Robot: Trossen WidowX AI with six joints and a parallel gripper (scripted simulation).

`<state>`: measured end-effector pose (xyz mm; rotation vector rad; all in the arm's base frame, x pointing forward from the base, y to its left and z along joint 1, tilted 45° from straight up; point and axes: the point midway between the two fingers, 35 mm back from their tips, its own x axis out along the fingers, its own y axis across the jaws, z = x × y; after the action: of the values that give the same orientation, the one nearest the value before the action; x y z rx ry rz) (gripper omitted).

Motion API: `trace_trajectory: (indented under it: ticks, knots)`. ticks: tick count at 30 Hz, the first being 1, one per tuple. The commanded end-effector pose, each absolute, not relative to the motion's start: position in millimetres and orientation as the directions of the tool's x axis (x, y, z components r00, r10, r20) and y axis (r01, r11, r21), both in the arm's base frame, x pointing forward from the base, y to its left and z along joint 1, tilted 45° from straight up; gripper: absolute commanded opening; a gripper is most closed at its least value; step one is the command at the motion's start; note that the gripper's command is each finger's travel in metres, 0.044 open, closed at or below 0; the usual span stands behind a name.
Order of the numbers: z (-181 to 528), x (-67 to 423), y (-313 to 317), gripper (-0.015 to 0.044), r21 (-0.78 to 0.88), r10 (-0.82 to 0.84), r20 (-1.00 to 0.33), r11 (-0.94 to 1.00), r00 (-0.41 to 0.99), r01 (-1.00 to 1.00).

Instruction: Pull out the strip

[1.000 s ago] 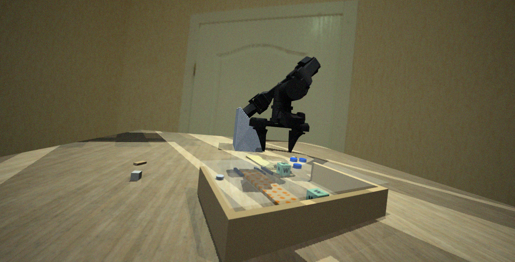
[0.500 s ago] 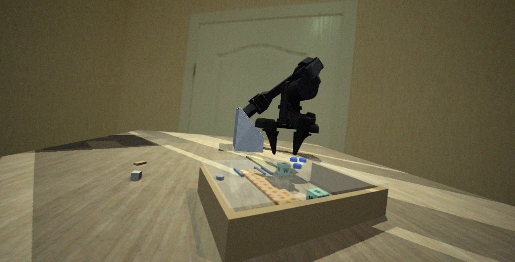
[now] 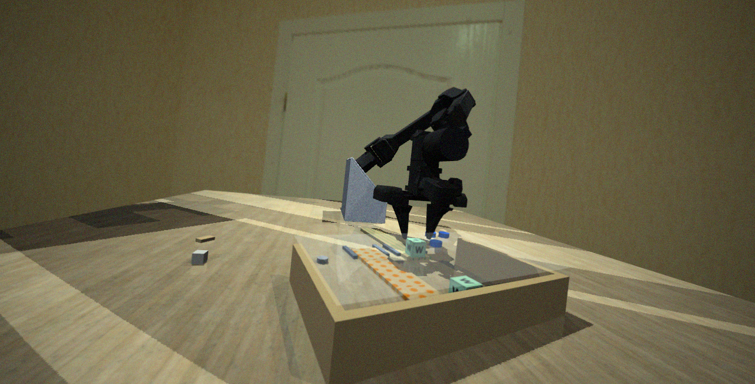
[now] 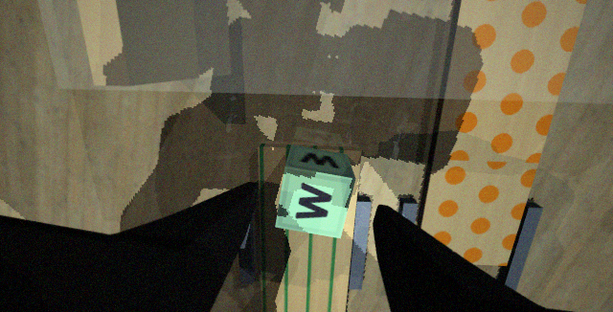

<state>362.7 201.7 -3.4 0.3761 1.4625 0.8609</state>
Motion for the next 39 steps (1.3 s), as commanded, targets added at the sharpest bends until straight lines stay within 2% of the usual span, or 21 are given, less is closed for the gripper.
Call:
trace_trajectory:
  ticks: [1, 17, 21, 28, 32, 39]
  knots:
    - [-9, 361, 207, 0.0250, 0.701, 0.701, -0.704, 0.660, -0.116, -0.271]
    - [-23, 357, 221, 0.0250, 0.703, 0.702, -0.702, 0.658, -0.116, -0.271]
    - [-21, 358, 221, 0.0145, 0.703, 0.703, -0.701, 0.656, -0.117, -0.275]
    - [-21, 358, 221, 0.0098, 0.703, 0.703, -0.701, 0.656, -0.117, -0.275]
    - [-20, 356, 218, 0.0000, 0.703, 0.703, -0.701, 0.656, -0.117, -0.274]
    - [-11, 334, 194, 0.0000, 0.701, 0.701, -0.704, 0.659, -0.117, -0.272]
